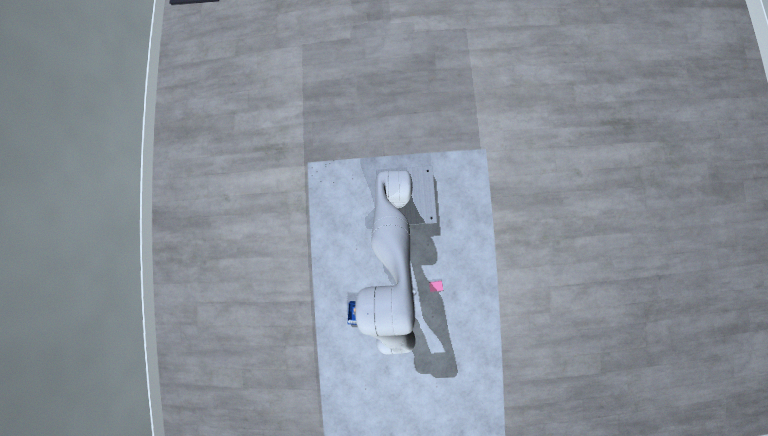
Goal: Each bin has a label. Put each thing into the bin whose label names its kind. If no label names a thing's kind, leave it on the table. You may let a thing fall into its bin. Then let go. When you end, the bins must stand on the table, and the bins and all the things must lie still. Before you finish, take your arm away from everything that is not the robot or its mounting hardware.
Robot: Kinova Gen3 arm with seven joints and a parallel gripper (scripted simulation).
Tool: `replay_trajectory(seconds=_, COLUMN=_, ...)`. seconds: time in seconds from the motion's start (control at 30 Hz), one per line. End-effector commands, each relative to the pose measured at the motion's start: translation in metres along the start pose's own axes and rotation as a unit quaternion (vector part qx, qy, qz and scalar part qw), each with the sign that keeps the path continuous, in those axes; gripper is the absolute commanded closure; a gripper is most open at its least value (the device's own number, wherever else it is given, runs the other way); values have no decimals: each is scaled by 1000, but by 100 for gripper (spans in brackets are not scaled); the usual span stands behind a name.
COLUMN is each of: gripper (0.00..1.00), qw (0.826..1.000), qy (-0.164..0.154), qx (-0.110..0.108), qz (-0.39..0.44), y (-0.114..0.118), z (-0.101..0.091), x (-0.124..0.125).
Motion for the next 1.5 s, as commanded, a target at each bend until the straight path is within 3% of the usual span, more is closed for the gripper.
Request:
replay_trajectory(seconds=0.0, gripper=100, qw=998, qy=2, qx=-3, qz=-58, y=-21, z=2, x=2)
replay_trajectory(seconds=0.27, gripper=100, qw=967, qy=1, qx=-3, qz=-255, y=-69, z=2, x=0)
replay_trajectory(seconds=0.33, gripper=100, qw=967, qy=1, qx=-3, qz=-255, y=-69, z=2, x=0)
replay_trajectory(seconds=0.5, gripper=100, qw=928, qy=1, qx=-3, qz=-373, y=-83, z=2, x=-1)
replay_trajectory(seconds=1.17, gripper=100, qw=930, qy=-1, qx=-3, qz=-366, y=-82, z=2, x=-1)
replay_trajectory(seconds=1.47, gripper=100, qw=929, qy=1, qx=0, qz=-369, y=-84, z=17, x=0)
Point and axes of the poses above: the point where the finger pads meet when closed, its own z axis out along the fingers, its own y axis across the jaws, x = y × z, the point moved 9 cm from there along -z, back along the fingers, and after that the axes turned 4 degrees about z, right-handed, at the moved point
